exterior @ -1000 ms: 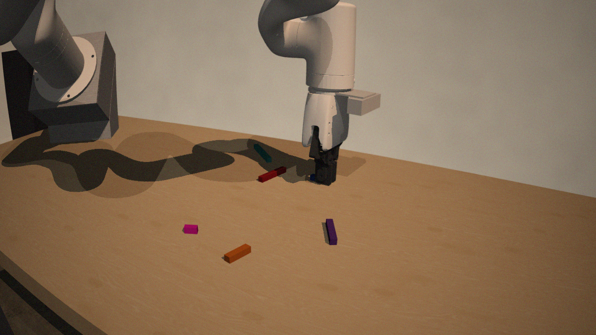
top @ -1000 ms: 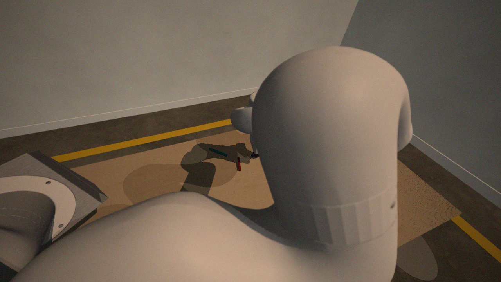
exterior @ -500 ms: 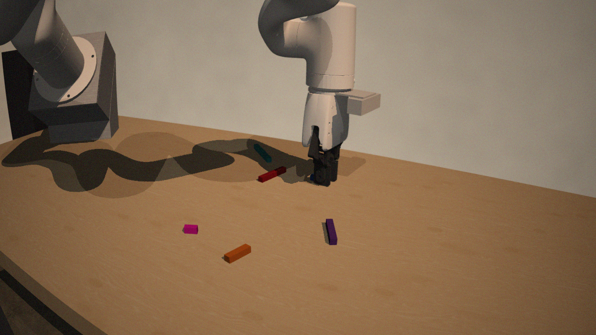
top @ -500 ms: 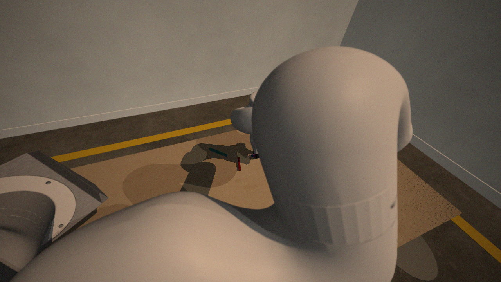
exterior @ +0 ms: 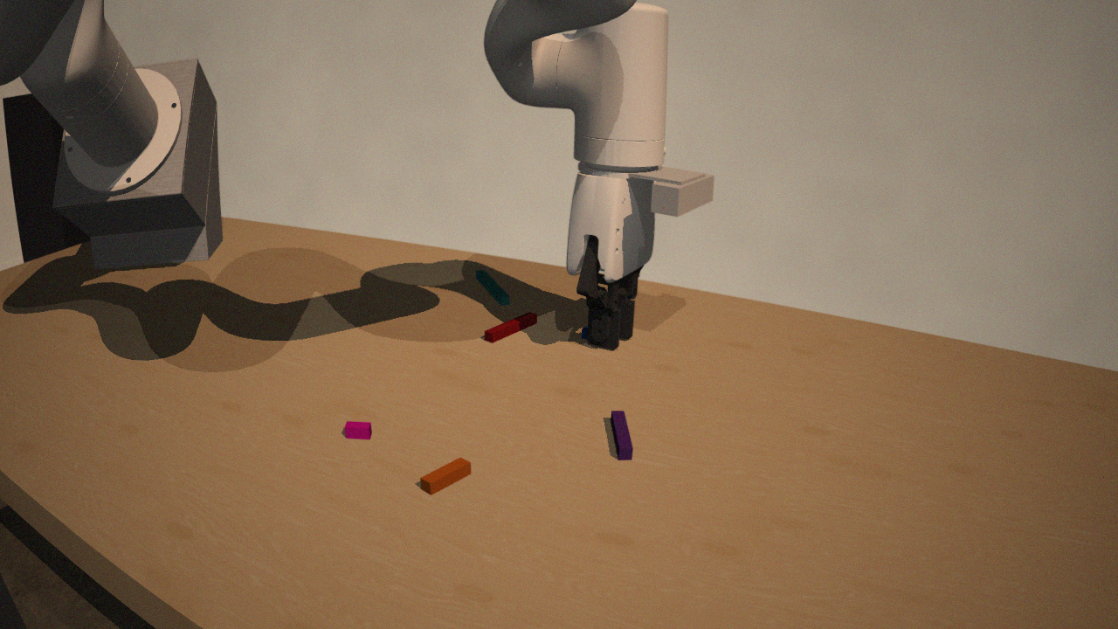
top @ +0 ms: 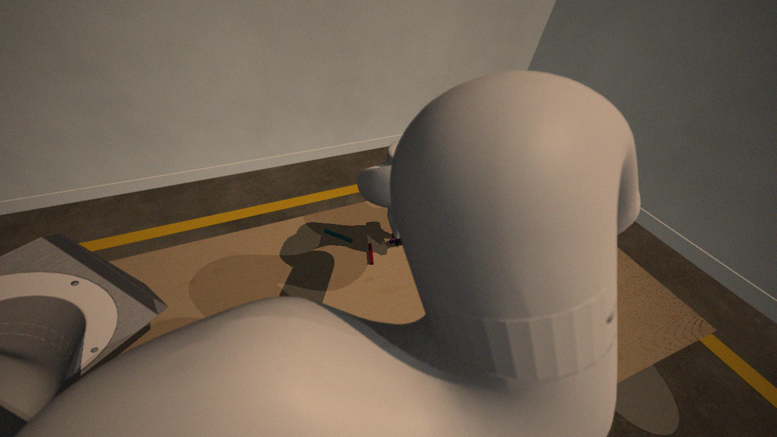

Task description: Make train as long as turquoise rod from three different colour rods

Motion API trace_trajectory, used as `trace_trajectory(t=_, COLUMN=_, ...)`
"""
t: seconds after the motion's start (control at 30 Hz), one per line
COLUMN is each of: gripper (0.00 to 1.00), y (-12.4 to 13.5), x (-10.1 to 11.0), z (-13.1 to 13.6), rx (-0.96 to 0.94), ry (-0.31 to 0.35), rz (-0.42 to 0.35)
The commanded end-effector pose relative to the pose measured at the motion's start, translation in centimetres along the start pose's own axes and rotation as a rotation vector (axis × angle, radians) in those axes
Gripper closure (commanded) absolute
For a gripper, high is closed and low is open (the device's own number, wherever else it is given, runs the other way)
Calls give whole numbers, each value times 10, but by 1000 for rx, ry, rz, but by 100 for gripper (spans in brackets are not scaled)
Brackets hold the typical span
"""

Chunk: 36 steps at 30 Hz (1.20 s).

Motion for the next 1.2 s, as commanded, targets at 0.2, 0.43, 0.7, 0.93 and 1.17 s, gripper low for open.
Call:
trace_trajectory(t=0.2, gripper=76, y=-1, x=29, z=0, rx=0, ry=-1, rz=1)
trace_trajectory(t=0.43, gripper=76, y=-1, x=57, z=0, rx=0, ry=-1, rz=1)
trace_trajectory(t=0.7, gripper=76, y=-1, x=87, z=0, rx=0, ry=-1, rz=1)
trace_trajectory(t=0.93, gripper=76, y=-1, x=90, z=0, rx=0, ry=-1, rz=1)
trace_trajectory(t=1.17, gripper=0, y=-1, x=90, z=0, rx=0, ry=-1, rz=1)
Point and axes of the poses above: the point where the finger pads meet when closed, its own x axis back along the fingers, its own z axis across the jaws, y = z × x, the point moved 6 cm from there along x, back along the fingers, and after that the axes turned 7 degrees about x, right-handed, at the moved point
